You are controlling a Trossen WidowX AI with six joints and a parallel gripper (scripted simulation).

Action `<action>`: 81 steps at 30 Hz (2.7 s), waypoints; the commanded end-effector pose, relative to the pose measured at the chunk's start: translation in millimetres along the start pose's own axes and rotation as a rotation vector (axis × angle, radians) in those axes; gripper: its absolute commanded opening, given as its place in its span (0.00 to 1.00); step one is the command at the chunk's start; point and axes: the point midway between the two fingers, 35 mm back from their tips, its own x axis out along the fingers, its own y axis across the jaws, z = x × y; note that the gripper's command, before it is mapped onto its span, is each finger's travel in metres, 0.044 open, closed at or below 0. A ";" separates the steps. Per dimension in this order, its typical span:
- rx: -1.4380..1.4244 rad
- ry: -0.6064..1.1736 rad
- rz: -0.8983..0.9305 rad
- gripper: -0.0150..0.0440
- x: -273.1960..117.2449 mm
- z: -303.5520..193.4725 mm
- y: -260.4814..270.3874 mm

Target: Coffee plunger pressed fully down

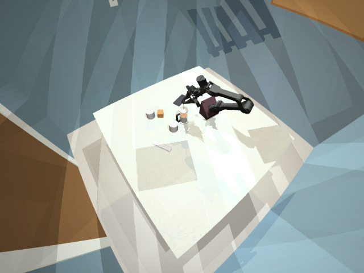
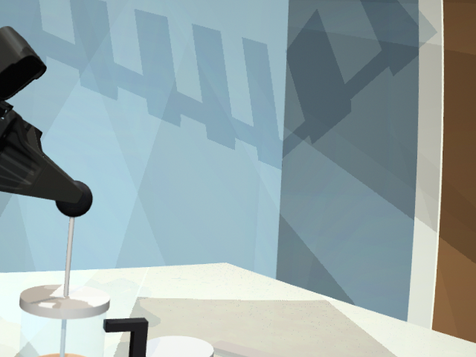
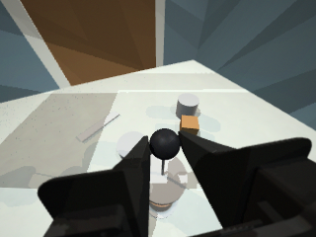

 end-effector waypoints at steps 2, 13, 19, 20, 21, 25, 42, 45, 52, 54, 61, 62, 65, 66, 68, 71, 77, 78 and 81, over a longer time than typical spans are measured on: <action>0.024 0.037 -0.005 0.45 9.2 -21.4 -0.6; 0.025 0.035 -0.004 0.45 19.0 -35.6 0.3; 0.026 0.033 -0.002 0.45 25.4 -42.1 1.6; 0.026 0.033 -0.002 0.45 26.4 -42.6 1.8; 0.026 0.033 -0.002 0.45 27.3 -42.7 2.1; 0.026 0.033 -0.001 0.45 29.5 -41.4 2.4; 0.025 0.032 0.000 0.45 32.6 -37.9 0.8; 0.025 0.032 0.000 0.45 32.9 -37.6 0.5; 0.025 0.032 0.000 0.45 33.0 -36.7 -0.1; 0.025 0.032 0.000 0.45 33.4 -36.8 -0.4; 0.025 0.032 0.000 0.45 33.9 -36.7 -1.0; 0.025 0.032 0.000 0.45 34.0 -36.7 -1.1; 0.013 0.020 -0.005 0.45 32.2 -33.1 -1.1; 0.013 0.020 -0.005 0.45 32.2 -33.1 -1.1; 0.013 0.020 -0.005 0.45 32.2 -33.1 -1.1; 0.013 0.020 -0.005 0.45 32.2 -33.1 -1.1; 0.013 0.020 -0.005 0.67 32.2 -33.1 -1.1; 0.013 0.020 -0.005 0.72 32.2 -33.1 -1.1; 0.013 0.020 -0.005 0.85 32.2 -33.1 -1.1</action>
